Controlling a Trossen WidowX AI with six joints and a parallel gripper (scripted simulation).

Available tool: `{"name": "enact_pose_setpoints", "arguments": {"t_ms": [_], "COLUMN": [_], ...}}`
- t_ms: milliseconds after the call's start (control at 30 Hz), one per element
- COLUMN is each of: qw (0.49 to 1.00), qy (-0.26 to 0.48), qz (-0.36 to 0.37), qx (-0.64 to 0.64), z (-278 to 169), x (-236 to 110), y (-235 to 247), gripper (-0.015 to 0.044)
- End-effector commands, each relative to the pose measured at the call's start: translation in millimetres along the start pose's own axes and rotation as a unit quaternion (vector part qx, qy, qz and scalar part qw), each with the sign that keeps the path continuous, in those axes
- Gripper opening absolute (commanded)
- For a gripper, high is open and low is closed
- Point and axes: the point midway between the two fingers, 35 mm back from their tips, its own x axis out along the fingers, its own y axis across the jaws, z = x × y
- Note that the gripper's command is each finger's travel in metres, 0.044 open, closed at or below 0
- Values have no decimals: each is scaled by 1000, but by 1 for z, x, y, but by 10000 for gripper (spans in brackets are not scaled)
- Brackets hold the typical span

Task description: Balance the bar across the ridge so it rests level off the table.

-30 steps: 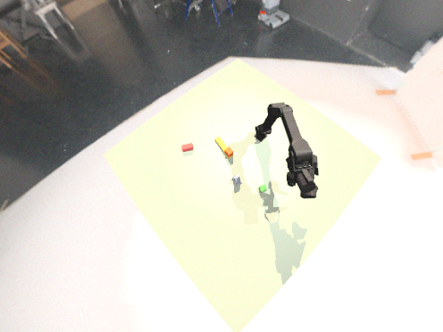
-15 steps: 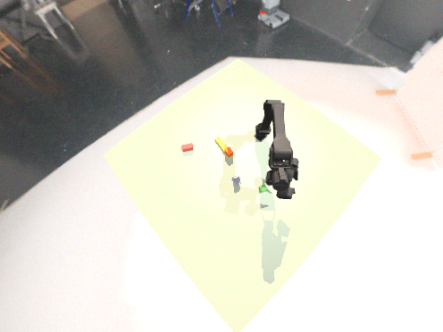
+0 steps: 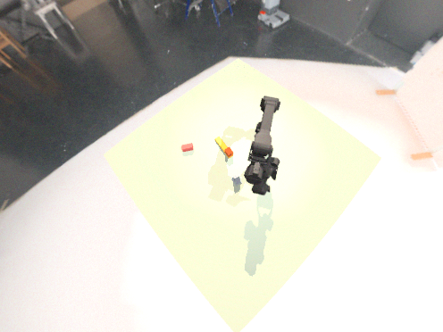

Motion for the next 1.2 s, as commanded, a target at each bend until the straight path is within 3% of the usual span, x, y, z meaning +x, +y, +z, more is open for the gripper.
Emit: {"name": "enact_pose_setpoints", "arguments": {"t_ms": [0, 567, 1167], "qw": [1000, 989, 967], "qy": [-25, -118, -209], "qz": [10, 47, 54], "qx": [13, 70, 138], "z": [25, 123, 212], "x": [-8, -51, -97], "y": [0, -6, -47], "gripper": [315, 315, 315]}}
